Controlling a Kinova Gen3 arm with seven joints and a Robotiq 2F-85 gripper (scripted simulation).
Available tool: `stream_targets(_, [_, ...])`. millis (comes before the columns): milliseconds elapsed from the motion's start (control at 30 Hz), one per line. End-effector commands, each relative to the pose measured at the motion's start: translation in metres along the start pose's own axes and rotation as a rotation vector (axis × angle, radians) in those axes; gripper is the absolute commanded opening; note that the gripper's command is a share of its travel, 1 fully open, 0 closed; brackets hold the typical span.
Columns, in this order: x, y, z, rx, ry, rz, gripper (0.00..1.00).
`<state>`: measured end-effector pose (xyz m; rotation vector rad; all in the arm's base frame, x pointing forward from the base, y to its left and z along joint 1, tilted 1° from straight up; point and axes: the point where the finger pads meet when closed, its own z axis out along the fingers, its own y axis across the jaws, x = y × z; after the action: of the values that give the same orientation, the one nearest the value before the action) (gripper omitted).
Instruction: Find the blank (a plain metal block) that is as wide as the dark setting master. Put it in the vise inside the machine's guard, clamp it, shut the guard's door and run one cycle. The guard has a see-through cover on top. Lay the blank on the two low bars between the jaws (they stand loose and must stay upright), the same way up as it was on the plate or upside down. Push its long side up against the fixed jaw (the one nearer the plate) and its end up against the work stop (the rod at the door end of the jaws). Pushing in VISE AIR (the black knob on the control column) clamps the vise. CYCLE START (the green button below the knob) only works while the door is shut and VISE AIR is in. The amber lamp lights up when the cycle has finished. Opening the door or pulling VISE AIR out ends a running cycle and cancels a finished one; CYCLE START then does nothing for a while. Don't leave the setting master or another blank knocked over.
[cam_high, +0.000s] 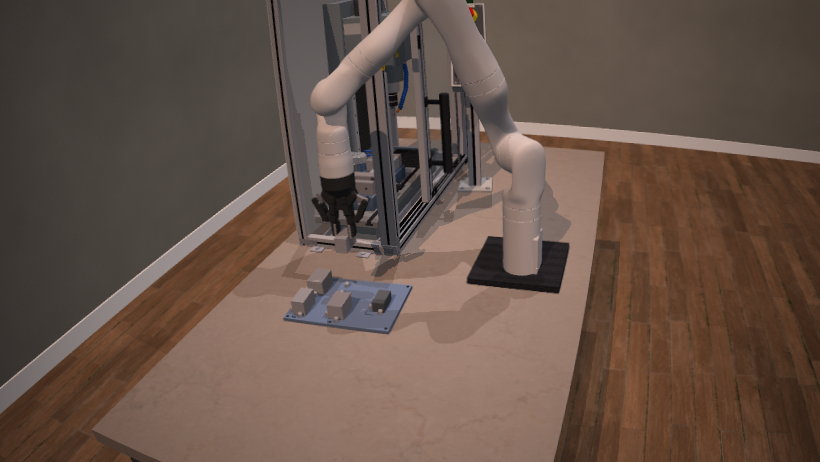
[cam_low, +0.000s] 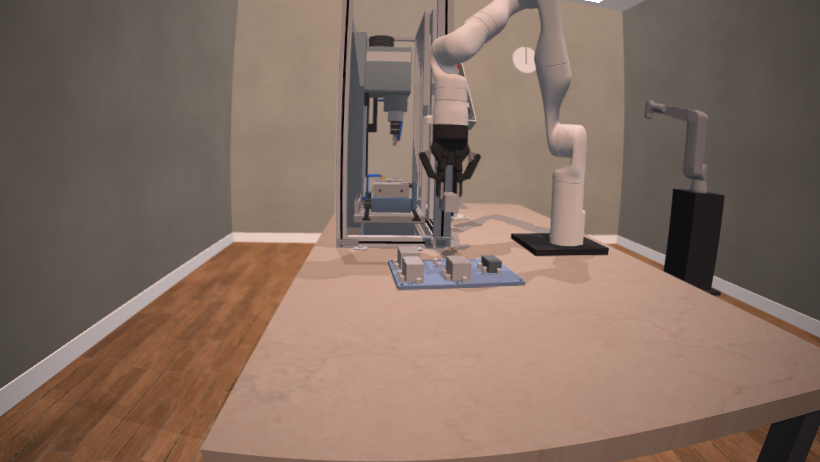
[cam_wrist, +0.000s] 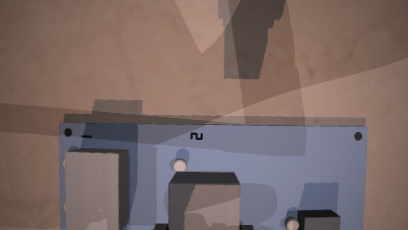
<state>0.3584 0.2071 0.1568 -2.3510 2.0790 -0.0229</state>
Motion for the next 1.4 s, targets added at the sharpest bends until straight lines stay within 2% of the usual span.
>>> stream_targets(0, [0.0, 0.0, -0.013, 0.002, -0.001, 0.0, 0.1])
stream_targets(100, [0.0, 0.0, -0.031, 0.002, -0.001, 0.0, 0.1])
stream_targets(500, [0.0, 0.0, -0.031, 0.002, -0.001, 0.0, 0.1])
stream_targets(667, [0.0, 0.0, -0.061, 0.002, -0.001, 0.0, 0.1])
stream_targets(1067, [0.0, 0.0, -0.061, 0.002, -0.001, 0.0, 0.1])
stream_targets(1233, [0.0, 0.0, -0.09, 0.002, -0.001, 0.0, 0.1])
stream_targets(1367, [0.0, 0.0, -0.09, 0.002, -0.001, 0.0, 0.1])
